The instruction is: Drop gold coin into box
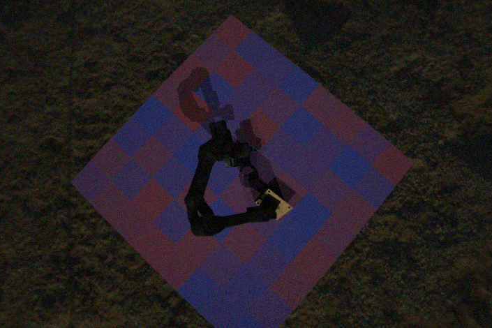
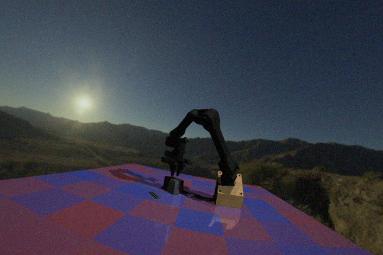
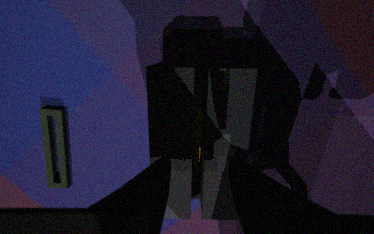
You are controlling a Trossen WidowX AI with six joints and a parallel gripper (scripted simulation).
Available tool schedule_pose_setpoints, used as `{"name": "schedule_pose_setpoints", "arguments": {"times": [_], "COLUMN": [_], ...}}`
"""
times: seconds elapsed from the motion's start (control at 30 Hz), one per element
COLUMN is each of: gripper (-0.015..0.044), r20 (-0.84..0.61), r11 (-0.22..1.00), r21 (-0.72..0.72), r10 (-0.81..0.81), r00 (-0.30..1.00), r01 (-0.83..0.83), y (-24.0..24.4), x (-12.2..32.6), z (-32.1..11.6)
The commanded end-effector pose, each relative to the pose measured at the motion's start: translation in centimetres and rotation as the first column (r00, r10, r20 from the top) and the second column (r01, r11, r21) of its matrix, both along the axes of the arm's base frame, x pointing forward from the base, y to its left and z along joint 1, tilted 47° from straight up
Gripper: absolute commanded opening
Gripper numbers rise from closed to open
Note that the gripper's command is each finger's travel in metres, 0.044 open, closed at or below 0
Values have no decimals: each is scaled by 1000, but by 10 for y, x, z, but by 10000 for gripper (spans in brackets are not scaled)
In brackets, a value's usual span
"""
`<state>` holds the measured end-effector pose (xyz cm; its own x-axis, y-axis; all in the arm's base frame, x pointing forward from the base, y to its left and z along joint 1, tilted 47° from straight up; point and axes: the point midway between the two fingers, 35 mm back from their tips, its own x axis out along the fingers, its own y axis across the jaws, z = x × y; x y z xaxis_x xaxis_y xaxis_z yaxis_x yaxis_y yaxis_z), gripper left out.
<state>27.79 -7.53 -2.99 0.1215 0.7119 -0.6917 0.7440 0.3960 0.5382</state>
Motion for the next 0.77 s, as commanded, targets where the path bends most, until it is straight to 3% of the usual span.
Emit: {"name": "schedule_pose_setpoints", "arguments": {"times": [0.0, 0.33, 0.73], "gripper": [187, 440, 440], "r20": [1, -8, -9], "r11": [1000, 1000, 1000], "r21": [0, 7, 11], "r10": [0, -1, -1], "r00": [1000, 1000, 1000], "r01": [0, 1, 1], "y": [-1, -35, -41], "x": [0, -9, -12], "z": [1, 35, 42]}}
